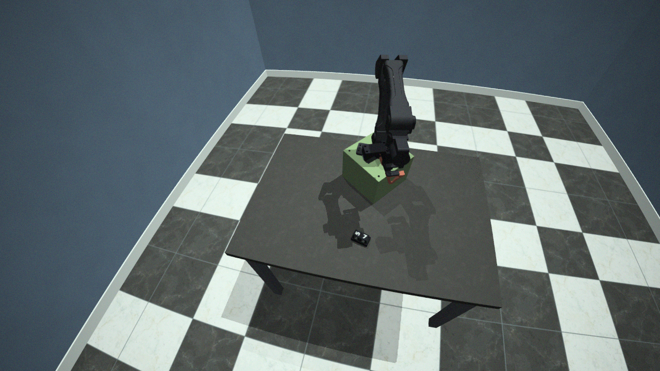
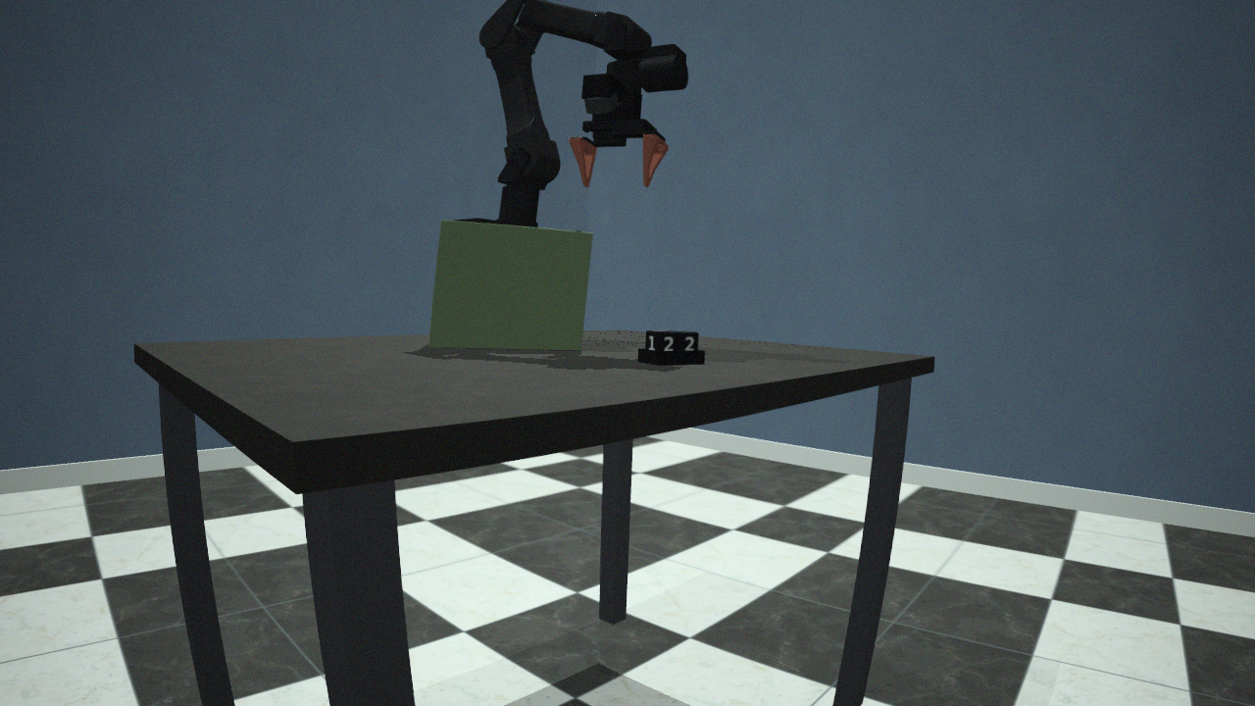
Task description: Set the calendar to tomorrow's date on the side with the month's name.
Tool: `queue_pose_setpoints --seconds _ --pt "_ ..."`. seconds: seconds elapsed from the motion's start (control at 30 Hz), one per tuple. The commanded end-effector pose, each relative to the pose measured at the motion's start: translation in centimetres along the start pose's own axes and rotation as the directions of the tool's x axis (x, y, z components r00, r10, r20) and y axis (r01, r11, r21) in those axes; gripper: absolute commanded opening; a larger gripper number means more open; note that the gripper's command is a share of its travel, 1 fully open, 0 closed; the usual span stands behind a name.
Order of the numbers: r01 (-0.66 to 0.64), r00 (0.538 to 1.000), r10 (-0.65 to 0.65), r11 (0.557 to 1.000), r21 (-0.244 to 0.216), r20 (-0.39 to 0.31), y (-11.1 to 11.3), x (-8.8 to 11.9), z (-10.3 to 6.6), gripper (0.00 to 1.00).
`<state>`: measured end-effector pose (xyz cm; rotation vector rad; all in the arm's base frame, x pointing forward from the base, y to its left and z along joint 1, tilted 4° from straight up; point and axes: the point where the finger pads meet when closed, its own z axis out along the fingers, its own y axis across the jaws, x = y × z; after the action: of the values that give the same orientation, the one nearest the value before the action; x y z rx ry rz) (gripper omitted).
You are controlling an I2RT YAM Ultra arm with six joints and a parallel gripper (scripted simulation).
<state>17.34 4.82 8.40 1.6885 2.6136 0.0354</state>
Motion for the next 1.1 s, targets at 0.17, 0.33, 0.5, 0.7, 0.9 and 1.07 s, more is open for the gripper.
queue_pose_setpoints --seconds 0.17,0.33,0.5,0.7,0.9,1.07 --pt "-0.201 0.979 0.201 0.979 -0.013 -0.013 5.1 -3.2 1.3 1.0" --pt "-0.43 0.902 0.43 0.903 -0.008 -0.033 9.8 -8.2 4.8 1.0" --pt "-0.534 0.845 0.534 0.845 -0.004 -0.042 11.5 -11.1 7.2 1.0" --pt "-0.609 0.792 0.608 0.793 0.0 -0.049 12.5 -13.4 9.3 1.0" --pt "-0.609 0.792 0.608 0.793 0.0 -0.049 12.5 -13.4 9.3 1.0" --pt "-0.609 0.792 0.608 0.793 0.0 -0.049 12.5 -13.4 9.3 1.0"
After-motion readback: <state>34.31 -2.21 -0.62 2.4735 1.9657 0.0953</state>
